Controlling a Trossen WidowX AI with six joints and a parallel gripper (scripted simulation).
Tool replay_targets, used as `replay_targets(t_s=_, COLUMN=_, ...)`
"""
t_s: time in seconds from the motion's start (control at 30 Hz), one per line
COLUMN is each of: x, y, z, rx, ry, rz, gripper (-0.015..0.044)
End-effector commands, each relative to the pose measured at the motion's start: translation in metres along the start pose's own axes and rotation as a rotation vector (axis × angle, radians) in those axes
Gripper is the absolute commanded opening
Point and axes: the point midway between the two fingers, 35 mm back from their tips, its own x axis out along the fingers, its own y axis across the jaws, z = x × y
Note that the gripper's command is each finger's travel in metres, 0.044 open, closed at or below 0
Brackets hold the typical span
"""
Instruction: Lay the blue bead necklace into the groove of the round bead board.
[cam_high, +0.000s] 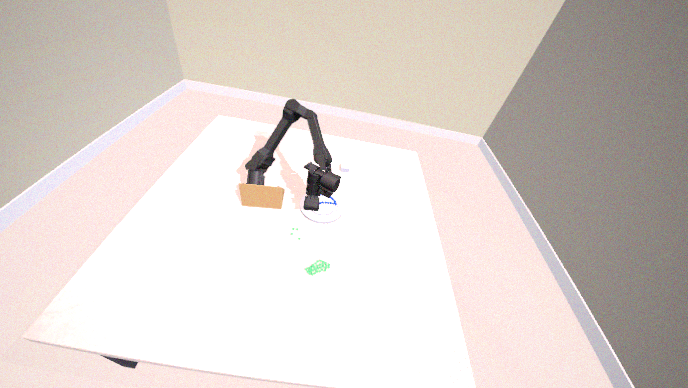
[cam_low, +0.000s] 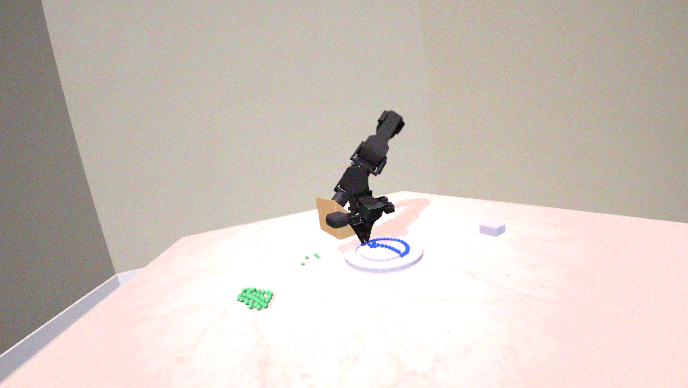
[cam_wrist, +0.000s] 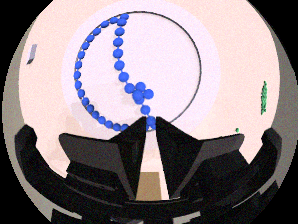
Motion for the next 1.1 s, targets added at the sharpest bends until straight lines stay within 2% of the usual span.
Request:
replay_targets(t_s=0.0, x=-0.002, y=-0.001, z=0.001, rx=-0.002, ry=-0.004, rz=-0.002, gripper=0.0000)
replay_targets(t_s=0.5, x=0.004, y=-0.016, z=-0.004, rx=-0.002, ry=-0.004, rz=-0.002, gripper=0.0000)
replay_targets(t_s=1.07, x=-0.001, y=-0.016, z=-0.005, rx=0.000, ry=-0.003, rz=-0.001, gripper=0.0440)
